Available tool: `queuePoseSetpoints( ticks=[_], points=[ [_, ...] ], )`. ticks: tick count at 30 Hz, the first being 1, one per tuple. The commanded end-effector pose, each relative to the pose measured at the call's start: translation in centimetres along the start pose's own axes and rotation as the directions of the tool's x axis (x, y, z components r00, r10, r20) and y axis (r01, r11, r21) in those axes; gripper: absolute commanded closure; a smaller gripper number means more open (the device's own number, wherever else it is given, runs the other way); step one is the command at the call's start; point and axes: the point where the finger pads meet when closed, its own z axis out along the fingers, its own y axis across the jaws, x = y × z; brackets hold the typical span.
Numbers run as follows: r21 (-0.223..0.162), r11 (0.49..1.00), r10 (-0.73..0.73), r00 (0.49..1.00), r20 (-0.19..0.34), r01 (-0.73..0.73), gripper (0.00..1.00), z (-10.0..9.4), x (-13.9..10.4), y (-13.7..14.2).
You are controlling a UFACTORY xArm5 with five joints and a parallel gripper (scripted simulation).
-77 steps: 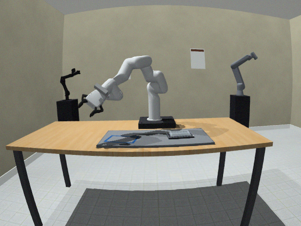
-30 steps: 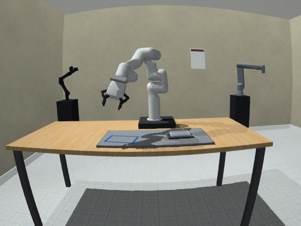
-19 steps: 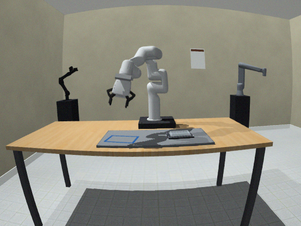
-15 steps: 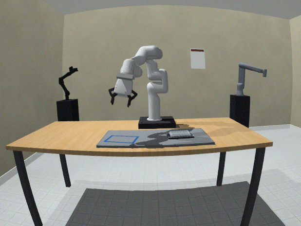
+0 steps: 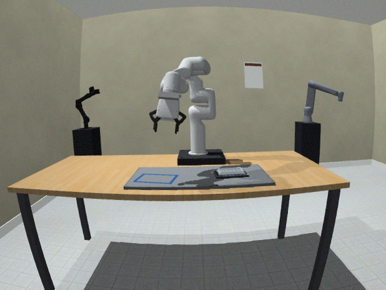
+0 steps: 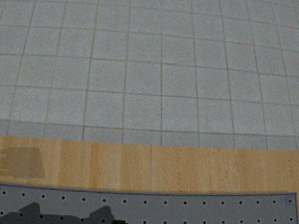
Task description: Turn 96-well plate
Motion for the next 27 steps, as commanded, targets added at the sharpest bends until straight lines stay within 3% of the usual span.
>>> queuePoseSetpoints(
  ticks=[1, 6, 8, 13, 14, 22, 24, 27],
  points=[
    [0.027, 0.999, 0.015, 0.998, 0.053, -0.016, 0.00, -0.8, -0.6, -1.1],
    [0.027, 0.999, 0.015, 0.998, 0.053, -0.016, 0.00, -1.6, -1.3, -2.4],
    [0.048, 0.998, 0.025, 0.994, 0.106, -0.030, 0.00, -2.0, -1.9, -3.1],
    [0.048, 0.998, 0.025, 0.994, 0.106, -0.030, 0.00, -2.8, -2.8, -4.4],
    [0.057, 0.998, 0.030, 0.990, 0.137, -0.038, 0.00, -3.1, -3.0, -4.7],
    [0.064, 0.997, 0.034, 0.987, 0.160, -0.045, 0.00, -4.1, -4.3, -6.3],
    [0.076, 0.995, 0.041, 0.976, 0.214, -0.059, 0.00, -4.6, -4.9, -6.9],
    [0.076, 0.995, 0.041, 0.976, 0.214, -0.059, 0.00, -5.4, -5.8, -7.8]
  ],
)
